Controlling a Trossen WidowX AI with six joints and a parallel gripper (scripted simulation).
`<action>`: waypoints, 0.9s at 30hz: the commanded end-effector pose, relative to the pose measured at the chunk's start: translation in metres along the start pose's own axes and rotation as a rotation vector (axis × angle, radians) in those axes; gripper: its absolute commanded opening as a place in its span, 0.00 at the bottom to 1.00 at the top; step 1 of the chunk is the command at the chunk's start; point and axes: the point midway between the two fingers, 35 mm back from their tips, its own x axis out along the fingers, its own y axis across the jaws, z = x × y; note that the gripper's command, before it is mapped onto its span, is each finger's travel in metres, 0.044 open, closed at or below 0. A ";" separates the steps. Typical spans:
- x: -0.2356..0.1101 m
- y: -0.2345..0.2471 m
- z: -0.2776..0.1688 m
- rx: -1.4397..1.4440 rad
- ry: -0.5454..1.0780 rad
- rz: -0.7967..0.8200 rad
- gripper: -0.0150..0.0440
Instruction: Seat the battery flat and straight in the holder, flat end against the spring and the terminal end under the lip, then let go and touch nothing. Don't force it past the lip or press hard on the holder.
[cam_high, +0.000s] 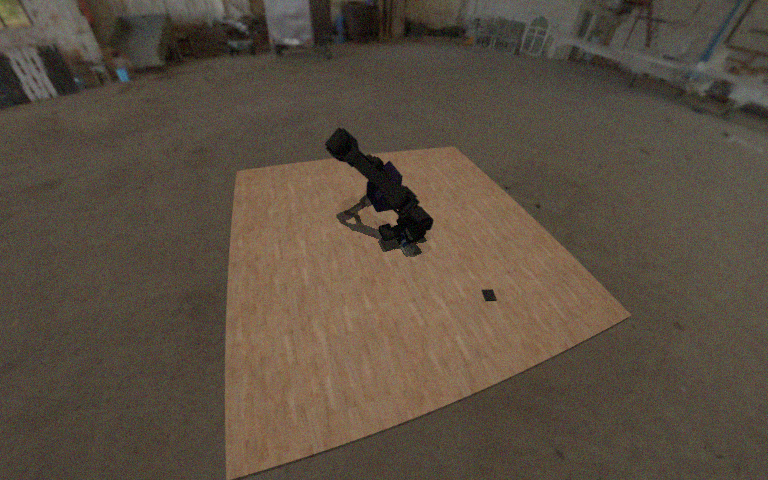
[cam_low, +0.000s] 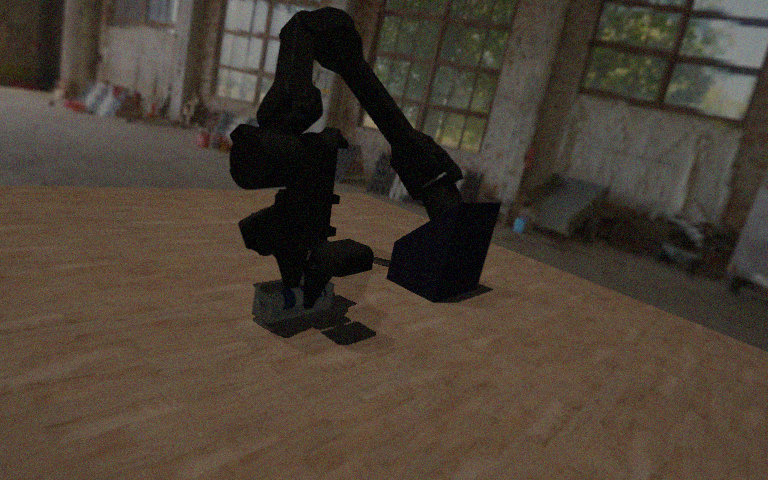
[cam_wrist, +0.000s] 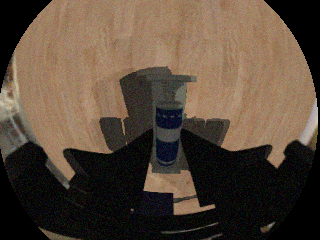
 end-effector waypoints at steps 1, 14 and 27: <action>-0.001 0.000 -0.001 -0.003 0.000 0.000 0.57; -0.015 0.001 -0.001 0.000 0.000 0.001 0.57; -0.089 0.008 -0.008 0.000 0.000 0.004 1.00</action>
